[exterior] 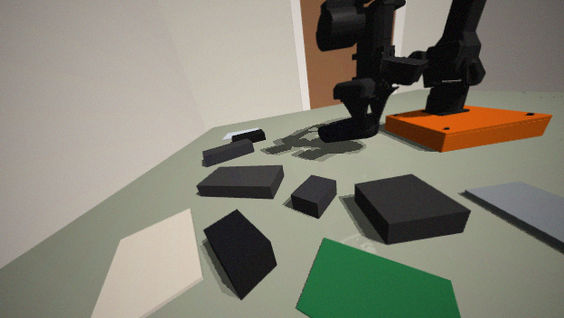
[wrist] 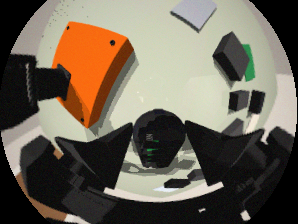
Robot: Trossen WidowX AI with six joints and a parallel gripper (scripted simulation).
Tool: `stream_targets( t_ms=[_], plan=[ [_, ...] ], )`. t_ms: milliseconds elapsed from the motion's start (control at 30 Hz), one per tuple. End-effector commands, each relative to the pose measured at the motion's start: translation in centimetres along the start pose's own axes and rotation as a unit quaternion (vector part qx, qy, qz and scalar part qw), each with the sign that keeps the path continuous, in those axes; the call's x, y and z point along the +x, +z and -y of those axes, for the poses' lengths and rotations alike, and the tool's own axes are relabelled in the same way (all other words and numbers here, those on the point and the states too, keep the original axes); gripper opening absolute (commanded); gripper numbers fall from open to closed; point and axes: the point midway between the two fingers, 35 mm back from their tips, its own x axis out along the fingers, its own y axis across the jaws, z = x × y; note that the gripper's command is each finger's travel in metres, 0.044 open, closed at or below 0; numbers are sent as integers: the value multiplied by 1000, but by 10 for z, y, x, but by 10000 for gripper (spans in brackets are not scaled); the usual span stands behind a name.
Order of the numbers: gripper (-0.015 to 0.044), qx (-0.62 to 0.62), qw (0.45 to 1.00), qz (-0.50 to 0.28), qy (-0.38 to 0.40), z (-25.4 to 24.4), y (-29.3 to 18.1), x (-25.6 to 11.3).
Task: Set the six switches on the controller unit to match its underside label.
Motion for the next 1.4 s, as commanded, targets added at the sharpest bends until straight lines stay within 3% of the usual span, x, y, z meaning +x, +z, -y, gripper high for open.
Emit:
stream_targets(
  t_ms=[0,1367],
  plan=[
    [338,5,1000,-3,5,-3,-1,4],
    [337,4,1000,-1,3,-2,0,29]
  ],
)
